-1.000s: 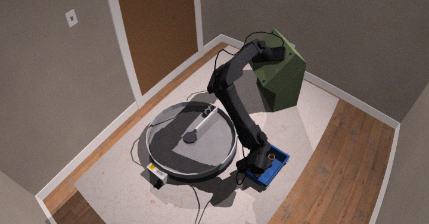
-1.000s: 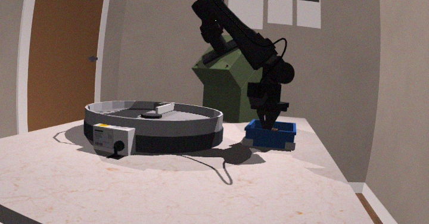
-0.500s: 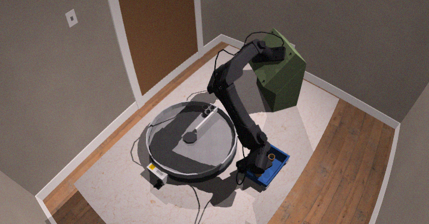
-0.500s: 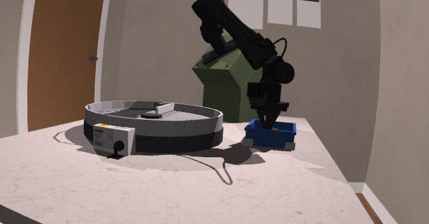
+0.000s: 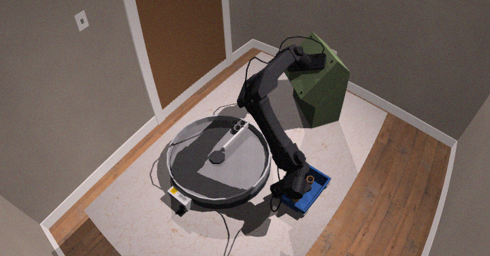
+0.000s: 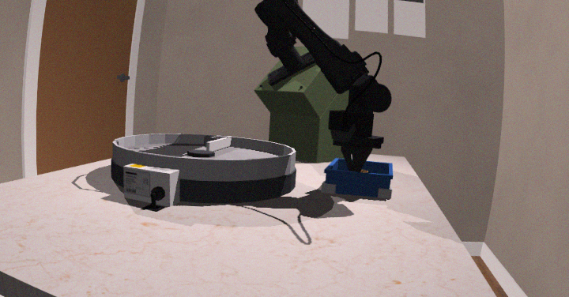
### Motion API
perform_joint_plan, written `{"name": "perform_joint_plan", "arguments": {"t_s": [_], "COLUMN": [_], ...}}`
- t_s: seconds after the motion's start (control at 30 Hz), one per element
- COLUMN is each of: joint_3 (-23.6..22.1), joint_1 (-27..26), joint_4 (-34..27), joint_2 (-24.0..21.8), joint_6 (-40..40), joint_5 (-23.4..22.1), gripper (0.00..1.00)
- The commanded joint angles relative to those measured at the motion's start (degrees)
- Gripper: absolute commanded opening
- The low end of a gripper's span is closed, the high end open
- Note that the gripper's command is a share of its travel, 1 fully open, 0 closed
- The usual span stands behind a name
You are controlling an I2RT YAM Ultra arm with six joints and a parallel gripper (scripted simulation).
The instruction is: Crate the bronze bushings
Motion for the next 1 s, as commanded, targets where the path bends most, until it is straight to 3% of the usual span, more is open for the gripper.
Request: {"name": "perform_joint_plan", "arguments": {"t_s": [0.0, 0.93, 0.97], "joint_3": [1.78, 1.78, 1.78], "joint_1": [2.0, 2.0, 2.0], "joint_4": [0.02, 0.02, 0.02], "joint_2": [-1.14, -1.14, -1.14], "joint_6": [0.1, 0.1, 0.1], "joint_5": [0.38, 0.38, 0.38], "gripper": [0.0, 0.0, 0.14]}}
